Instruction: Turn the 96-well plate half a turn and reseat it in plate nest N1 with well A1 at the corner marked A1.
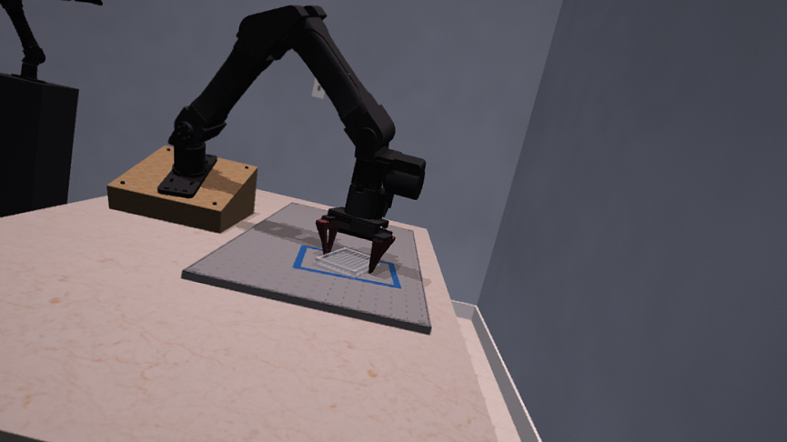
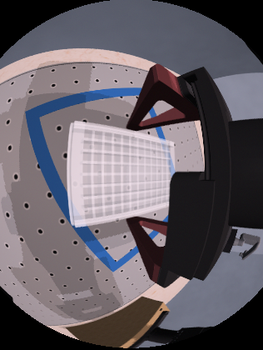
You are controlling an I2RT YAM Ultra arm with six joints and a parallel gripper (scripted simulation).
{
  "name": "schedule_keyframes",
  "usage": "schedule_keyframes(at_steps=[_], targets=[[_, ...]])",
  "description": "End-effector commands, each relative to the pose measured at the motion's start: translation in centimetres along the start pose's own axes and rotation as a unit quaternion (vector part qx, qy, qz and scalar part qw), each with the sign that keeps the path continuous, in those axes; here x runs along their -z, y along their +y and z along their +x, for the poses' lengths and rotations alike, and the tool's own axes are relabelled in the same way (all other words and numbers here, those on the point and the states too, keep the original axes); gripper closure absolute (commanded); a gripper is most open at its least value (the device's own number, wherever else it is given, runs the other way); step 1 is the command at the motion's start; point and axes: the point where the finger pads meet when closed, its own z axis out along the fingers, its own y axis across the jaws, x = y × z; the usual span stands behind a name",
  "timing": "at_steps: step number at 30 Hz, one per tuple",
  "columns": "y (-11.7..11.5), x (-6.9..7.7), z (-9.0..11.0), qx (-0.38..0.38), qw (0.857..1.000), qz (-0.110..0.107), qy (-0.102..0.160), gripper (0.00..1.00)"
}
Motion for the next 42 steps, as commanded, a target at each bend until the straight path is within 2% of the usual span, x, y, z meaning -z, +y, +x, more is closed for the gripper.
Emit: schedule_keyframes(at_steps=[1, 31, 42], targets=[[-1.0, 2.2, -0.4, 0.003, 1.000, 0.020, -0.008, 0.00], [-0.7, 9.7, -0.2, -0.001, 1.000, 0.020, -0.007, 0.00], [-0.6, 9.3, -0.3, 0.001, 1.000, 0.016, -0.007, 0.00]])
